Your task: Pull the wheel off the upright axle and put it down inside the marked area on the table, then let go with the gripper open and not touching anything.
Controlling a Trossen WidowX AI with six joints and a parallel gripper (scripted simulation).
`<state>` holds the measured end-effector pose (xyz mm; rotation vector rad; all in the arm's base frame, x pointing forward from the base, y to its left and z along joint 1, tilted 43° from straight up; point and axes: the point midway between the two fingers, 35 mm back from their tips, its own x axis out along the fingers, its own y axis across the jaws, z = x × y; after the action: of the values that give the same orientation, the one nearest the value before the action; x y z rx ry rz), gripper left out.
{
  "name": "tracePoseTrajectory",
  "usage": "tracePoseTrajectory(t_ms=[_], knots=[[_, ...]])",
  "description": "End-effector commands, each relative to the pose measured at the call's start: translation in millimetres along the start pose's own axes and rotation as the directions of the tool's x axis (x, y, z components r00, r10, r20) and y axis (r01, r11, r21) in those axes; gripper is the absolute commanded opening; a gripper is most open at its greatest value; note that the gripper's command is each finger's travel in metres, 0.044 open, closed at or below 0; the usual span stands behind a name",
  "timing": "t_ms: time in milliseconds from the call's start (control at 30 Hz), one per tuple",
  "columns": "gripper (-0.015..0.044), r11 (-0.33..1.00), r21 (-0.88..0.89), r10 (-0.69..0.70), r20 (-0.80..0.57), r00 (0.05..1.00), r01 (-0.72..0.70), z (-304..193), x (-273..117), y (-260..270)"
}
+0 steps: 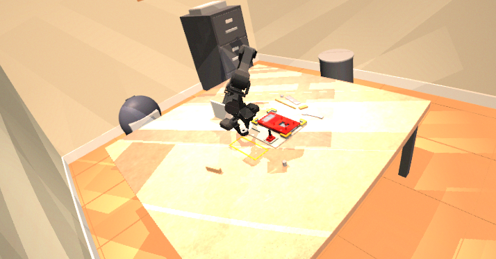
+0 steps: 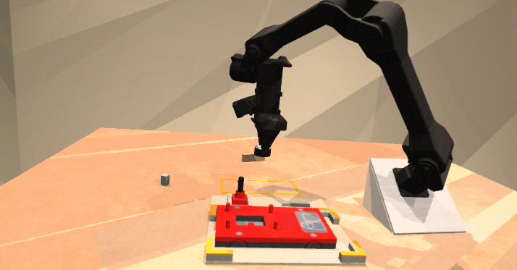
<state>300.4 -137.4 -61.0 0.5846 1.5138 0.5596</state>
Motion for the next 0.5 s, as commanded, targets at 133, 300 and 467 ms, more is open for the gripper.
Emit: tracePoseTrajectory(t_ms=[133, 300, 467], knots=[[0.0, 1.0, 0.004, 0.005, 0.003, 1.0, -0.005, 2, 39, -1], [0.0, 1.0, 0.003, 0.006, 0.003, 1.0, -0.006, 1, 70, 0], [0.0, 1.0, 0.003, 0.008, 0.003, 1.0, -0.008, 0, 86, 1]])
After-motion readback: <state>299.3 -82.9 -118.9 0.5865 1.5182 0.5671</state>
